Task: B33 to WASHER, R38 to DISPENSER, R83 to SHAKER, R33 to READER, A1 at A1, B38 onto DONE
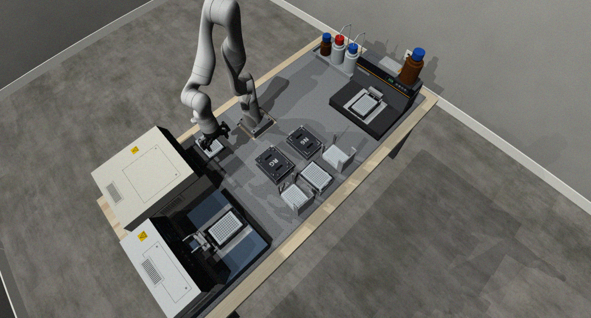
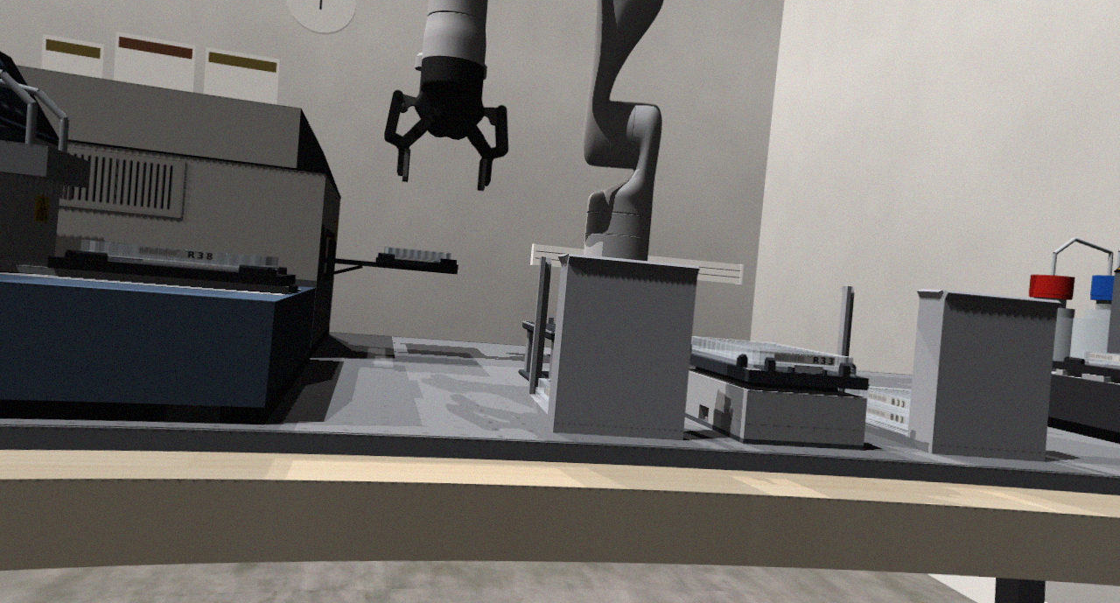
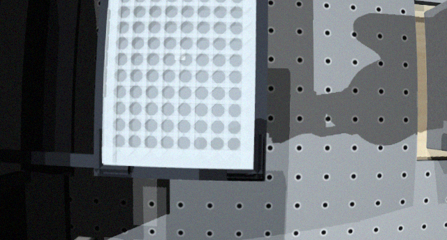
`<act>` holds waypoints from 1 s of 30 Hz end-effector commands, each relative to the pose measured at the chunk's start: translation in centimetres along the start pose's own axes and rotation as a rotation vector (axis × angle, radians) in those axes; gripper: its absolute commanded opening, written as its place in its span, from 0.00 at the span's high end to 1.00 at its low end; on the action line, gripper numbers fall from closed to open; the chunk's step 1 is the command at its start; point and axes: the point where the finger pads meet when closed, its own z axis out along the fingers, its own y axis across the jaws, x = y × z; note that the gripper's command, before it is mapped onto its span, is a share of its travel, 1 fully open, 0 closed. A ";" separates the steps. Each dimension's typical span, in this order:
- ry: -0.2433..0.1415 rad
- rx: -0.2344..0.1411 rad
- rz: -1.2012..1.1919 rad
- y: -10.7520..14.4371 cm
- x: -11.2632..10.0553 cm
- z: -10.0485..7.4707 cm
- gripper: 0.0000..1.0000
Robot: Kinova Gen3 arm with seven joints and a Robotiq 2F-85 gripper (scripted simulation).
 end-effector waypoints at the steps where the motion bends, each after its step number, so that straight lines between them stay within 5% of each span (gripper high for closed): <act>1: -0.002 0.000 0.000 -0.2 0.7 0.0 0.00; 11: -0.002 0.000 0.000 -0.9 3.8 0.0 0.00; 30: -0.002 0.000 0.000 -2.2 3.5 0.0 0.00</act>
